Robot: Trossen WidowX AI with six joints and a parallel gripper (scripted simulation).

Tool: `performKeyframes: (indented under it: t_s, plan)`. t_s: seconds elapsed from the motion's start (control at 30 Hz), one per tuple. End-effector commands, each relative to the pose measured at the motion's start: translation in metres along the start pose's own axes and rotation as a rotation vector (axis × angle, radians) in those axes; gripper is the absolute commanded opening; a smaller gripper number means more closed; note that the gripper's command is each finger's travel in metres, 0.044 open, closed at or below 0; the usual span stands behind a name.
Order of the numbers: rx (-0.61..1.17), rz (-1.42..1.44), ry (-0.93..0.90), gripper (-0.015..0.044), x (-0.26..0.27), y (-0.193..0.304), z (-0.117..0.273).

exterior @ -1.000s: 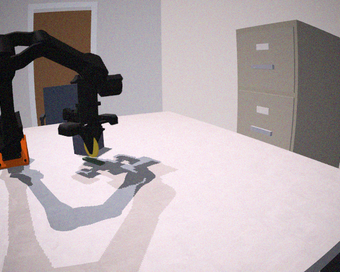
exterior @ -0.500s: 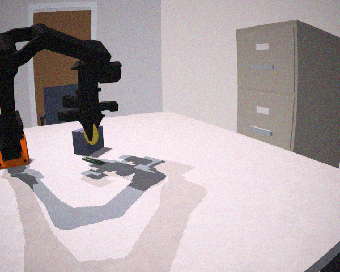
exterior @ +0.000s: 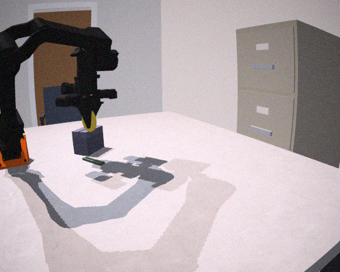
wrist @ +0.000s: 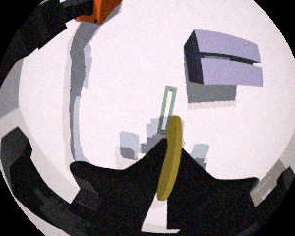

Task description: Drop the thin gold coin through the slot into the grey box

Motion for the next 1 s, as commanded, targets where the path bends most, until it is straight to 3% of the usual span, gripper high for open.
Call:
performKeyframes:
  t_s: [0.0,0.97]
  plan:
    - [-0.004,-0.013,0.006,0.0000,-0.0005,0.0007,0.0058]
    - [-0.007,-0.983,0.004,0.0000,-0.0074,-0.0019,0.0065]
Point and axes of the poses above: the point midway between the two fingers, 35 mm back from their tips, its own z axis back along the fingers, its own x axis across the jaws, y = z × x, the point moved 4 cm from there along z, back along the fingers, and after that the axes turned 15 degrees about z, right-handed, at the moved point
